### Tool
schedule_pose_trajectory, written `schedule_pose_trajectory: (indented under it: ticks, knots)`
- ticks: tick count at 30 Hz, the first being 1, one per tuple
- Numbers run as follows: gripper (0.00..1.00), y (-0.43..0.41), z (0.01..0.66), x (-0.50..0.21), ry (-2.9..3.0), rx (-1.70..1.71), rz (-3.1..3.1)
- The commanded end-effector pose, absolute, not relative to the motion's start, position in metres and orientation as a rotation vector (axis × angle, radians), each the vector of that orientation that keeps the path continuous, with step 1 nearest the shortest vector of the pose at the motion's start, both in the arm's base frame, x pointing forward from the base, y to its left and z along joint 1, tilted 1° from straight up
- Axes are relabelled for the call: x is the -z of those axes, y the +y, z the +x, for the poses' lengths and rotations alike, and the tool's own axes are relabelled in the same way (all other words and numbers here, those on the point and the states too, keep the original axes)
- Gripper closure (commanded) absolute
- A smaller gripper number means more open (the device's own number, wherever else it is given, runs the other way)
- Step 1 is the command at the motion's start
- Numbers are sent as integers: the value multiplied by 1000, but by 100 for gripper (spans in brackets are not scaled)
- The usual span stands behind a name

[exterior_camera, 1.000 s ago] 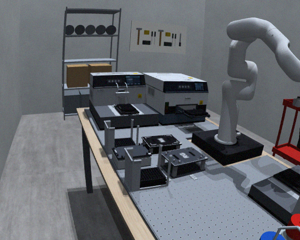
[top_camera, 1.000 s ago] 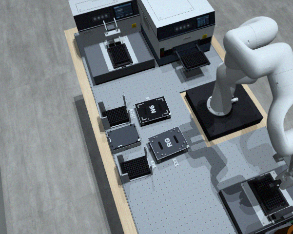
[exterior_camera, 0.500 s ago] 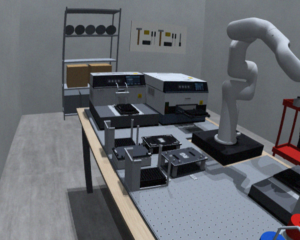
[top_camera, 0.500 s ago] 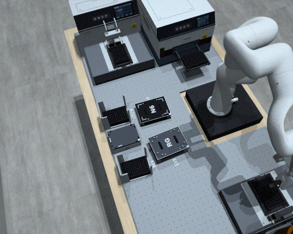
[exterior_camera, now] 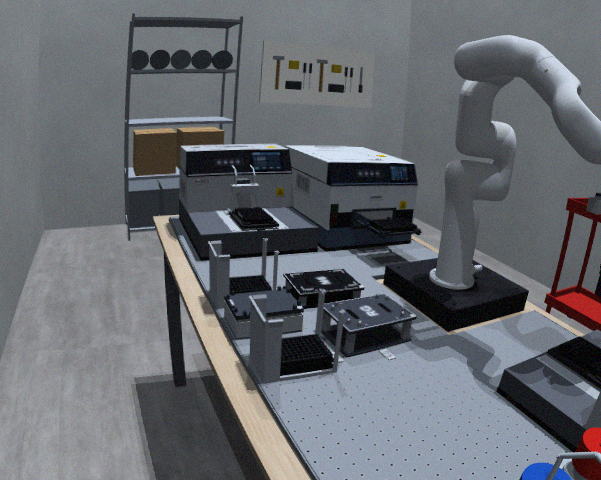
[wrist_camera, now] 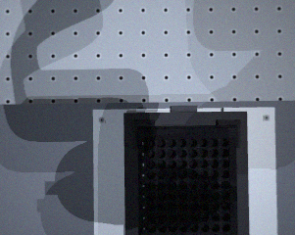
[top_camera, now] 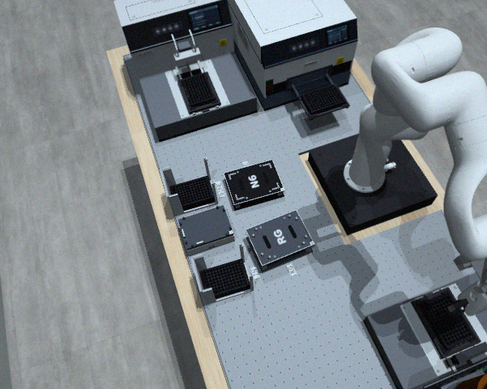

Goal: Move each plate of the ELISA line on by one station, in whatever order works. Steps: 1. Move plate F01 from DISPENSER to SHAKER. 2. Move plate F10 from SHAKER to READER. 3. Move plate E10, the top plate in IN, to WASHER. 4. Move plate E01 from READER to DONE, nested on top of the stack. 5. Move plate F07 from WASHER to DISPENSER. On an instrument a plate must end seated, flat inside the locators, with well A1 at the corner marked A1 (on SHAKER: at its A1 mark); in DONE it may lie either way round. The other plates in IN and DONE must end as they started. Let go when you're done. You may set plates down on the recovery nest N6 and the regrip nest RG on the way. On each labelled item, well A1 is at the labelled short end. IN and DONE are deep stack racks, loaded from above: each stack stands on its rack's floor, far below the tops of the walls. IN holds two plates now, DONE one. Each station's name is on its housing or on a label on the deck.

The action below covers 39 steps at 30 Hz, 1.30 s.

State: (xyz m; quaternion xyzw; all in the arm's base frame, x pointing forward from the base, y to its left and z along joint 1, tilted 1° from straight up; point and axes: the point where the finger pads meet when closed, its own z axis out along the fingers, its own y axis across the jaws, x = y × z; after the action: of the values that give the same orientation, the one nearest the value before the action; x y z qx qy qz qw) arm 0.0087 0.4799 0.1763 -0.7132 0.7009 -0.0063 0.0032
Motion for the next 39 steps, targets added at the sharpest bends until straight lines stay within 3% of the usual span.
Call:
schedule_pose_trajectory:
  ticks: [1, 39]
  knots:
    - [0, 481, 9, -178, 2195, 15, -2233]
    - [0, 481, 9, -145, 2195, 15, -2233]
